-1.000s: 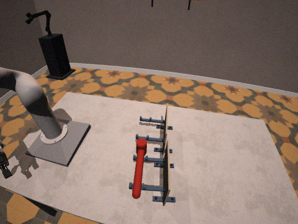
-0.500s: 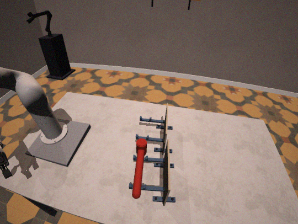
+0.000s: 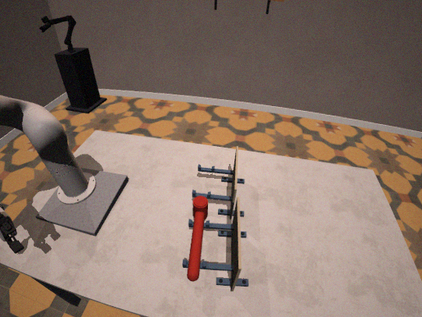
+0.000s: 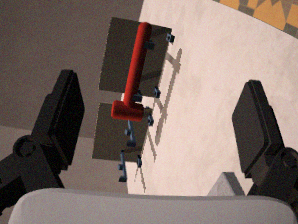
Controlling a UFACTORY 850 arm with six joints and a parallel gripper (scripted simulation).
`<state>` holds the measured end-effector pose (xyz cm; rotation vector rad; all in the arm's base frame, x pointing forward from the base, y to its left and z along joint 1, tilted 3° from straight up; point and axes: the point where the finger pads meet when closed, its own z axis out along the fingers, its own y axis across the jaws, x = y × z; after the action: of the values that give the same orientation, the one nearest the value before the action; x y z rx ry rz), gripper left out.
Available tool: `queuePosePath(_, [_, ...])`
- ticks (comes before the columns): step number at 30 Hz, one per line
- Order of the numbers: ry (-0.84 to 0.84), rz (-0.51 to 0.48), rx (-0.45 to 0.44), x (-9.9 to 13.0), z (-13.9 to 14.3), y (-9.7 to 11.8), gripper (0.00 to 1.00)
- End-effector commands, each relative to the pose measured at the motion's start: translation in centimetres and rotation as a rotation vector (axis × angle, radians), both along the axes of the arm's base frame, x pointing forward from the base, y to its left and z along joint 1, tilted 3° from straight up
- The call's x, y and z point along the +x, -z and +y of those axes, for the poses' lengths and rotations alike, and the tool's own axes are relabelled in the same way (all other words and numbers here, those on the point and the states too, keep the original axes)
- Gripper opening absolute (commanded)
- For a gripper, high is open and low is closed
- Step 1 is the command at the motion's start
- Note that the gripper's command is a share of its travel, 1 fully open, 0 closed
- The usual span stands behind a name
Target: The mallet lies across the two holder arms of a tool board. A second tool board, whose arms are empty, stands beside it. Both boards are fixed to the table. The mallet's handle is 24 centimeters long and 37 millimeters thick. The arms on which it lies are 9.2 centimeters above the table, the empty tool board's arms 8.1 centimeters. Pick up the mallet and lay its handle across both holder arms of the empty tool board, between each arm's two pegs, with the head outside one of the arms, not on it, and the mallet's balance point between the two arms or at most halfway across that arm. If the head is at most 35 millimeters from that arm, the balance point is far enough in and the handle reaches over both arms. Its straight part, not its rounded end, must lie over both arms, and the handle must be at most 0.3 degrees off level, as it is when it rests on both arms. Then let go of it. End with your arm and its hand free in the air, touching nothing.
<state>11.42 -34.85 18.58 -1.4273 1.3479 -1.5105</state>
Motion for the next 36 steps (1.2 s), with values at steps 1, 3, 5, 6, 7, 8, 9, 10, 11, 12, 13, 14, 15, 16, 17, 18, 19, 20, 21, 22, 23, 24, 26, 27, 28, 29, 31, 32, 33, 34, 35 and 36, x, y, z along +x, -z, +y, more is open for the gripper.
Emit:
queuePosePath(1, [-0.108, 0.009, 0.038, 2.0, 0.6, 0.0, 1.0])
queuePosePath(3, [-0.199, 0.025, 0.071, 3.6, 1.4, 0.1, 1.0])
queuePosePath(5, [-0.247, 0.036, 0.088, 4.5, 1.8, 0.2, 1.0])
queuePosePath(6, [-0.273, 0.043, 0.097, 4.9, 2.0, 0.2, 1.0])
queuePosePath(7, [-0.3, 0.05, 0.107, 5.3, 2.3, 0.3, 1.0])
queuePosePath(8, [-0.328, 0.058, 0.117, 5.8, 2.5, 0.3, 1.0])
queuePosePath(9, [-0.354, 0.066, 0.126, 6.2, 2.8, 0.4, 1.0])
queuePosePath(10, [-0.381, 0.075, 0.135, 6.6, 3.1, 0.4, 1.0])
queuePosePath(11, [-0.407, 0.085, 0.144, 7.1, 3.3, 0.5, 1.0])
queuePosePath(12, [-0.433, 0.094, 0.152, 7.5, 3.6, 0.5, 1.0])
queuePosePath(13, [-0.459, 0.105, 0.161, 7.9, 3.8, 0.6, 1.0])
queuePosePath(14, [-0.485, 0.116, 0.169, 8.3, 4.1, 0.6, 1.0])
queuePosePath(15, [-0.511, 0.127, 0.177, 8.7, 4.4, 0.7, 1.0])
queuePosePath(16, [-0.536, 0.139, 0.185, 9.0, 4.6, 0.7, 1.0])
queuePosePath(17, [-0.536, 0.139, 0.185, 9.0, 4.6, 0.7, 1.0])
queuePosePath(18, [-0.536, 0.139, 0.185, 9.0, 4.6, 0.7, 1.0])
queuePosePath(19, [-0.605, 0.174, 0.206, 10.0, 5.4, 0.9, 1.0])
queuePosePath(20, [-0.63, 0.188, 0.213, 10.4, 5.6, 0.9, 1.0])
queuePosePath(21, [-0.647, 0.197, 0.218, 10.7, 5.8, 1.0, 1.0])
queuePosePath(22, [-0.669, 0.21, 0.223, 11.0, 6.1, 1.0, 1.0])
queuePosePath(23, [-0.693, 0.225, 0.23, 11.3, 6.3, 1.1, 1.0])
queuePosePath(24, [-0.718, 0.241, 0.236, 11.7, 6.6, 1.1, 1.0])
queuePosePath(26, [-0.765, 0.273, 0.247, 12.3, 7.1, 1.3, 1.0])
queuePosePath(27, [-0.788, 0.29, 0.252, 12.7, 7.4, 1.3, 1.0])
queuePosePath(28, [-0.811, 0.307, 0.256, 13.0, 7.6, 1.4, 1.0])
queuePosePath(29, [-0.834, 0.325, 0.26, 13.3, 7.9, 1.4, 1.0])
queuePosePath(31, [-0.878, 0.362, 0.267, 14.0, 8.4, 1.6, 1.0])
queuePosePath(32, [-0.9, 0.381, 0.27, 14.3, 8.6, 1.6, 1.0])
queuePosePath(33, [-0.921, 0.4, 0.272, 14.6, 8.9, 1.7, 1.0])
queuePosePath(34, [-0.921, 0.4, 0.272, 14.6, 8.9, 1.7, 1.0])
queuePosePath(35, [-0.921, 0.4, 0.272, 14.6, 8.9, 1.7, 1.0])
queuePosePath(36, [-0.982, 0.46, 0.277, 15.5, 9.6, 1.9, 1.0])
